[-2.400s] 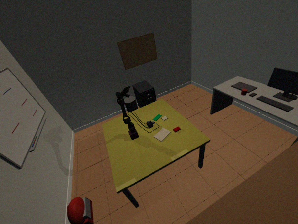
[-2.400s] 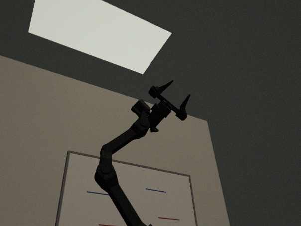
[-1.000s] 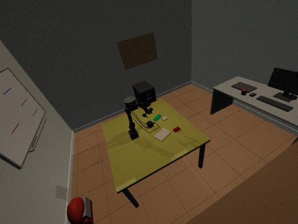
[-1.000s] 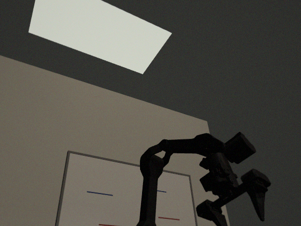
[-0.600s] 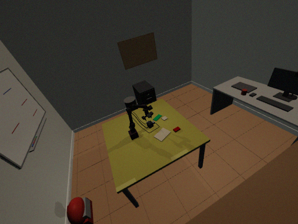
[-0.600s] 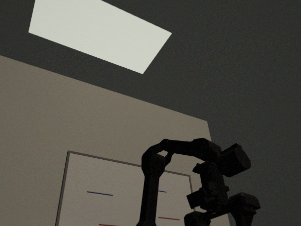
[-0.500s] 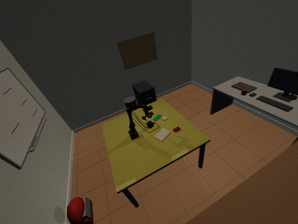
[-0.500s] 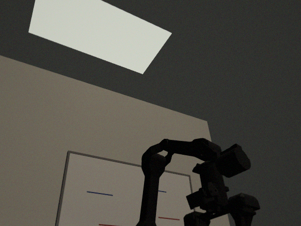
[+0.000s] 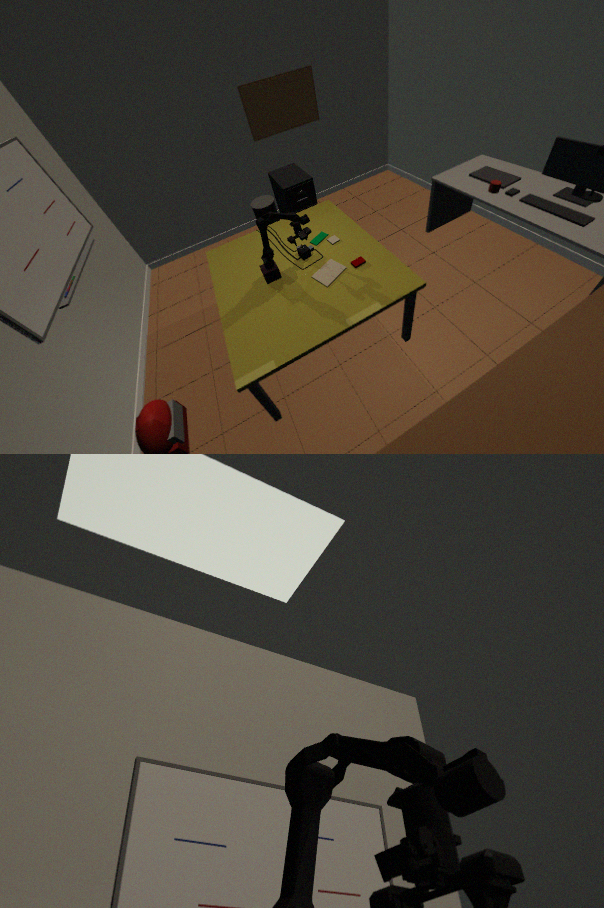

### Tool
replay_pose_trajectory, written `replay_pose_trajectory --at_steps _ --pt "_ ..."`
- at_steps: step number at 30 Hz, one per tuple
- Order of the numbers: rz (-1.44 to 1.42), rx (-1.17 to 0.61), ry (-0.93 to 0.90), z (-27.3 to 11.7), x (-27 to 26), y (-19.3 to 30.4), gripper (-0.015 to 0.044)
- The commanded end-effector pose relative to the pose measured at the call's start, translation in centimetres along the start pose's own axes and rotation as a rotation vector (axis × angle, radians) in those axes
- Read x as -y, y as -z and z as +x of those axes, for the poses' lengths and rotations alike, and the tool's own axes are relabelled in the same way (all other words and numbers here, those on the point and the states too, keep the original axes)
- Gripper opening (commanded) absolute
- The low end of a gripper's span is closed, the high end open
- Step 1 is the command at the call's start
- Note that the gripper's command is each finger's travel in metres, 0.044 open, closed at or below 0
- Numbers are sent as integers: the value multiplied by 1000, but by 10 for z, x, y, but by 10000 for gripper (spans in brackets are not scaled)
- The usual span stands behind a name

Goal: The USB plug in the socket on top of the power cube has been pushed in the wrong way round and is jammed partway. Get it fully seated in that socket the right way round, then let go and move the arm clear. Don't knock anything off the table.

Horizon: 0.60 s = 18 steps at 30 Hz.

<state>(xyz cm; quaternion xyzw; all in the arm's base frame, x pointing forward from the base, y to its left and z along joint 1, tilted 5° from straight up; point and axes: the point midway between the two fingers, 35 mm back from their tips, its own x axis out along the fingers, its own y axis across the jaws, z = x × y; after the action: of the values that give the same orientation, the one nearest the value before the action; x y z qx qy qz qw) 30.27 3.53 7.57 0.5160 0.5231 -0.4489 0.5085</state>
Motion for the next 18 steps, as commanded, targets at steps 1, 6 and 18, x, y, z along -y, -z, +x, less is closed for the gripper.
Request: replay_pose_trajectory --at_steps 1,6,18 --pt "0 -3 7 6 2 0 440" --pt "0 -3 7 11 2 0 440" --pt "0 -3 7 23 2 1 440"
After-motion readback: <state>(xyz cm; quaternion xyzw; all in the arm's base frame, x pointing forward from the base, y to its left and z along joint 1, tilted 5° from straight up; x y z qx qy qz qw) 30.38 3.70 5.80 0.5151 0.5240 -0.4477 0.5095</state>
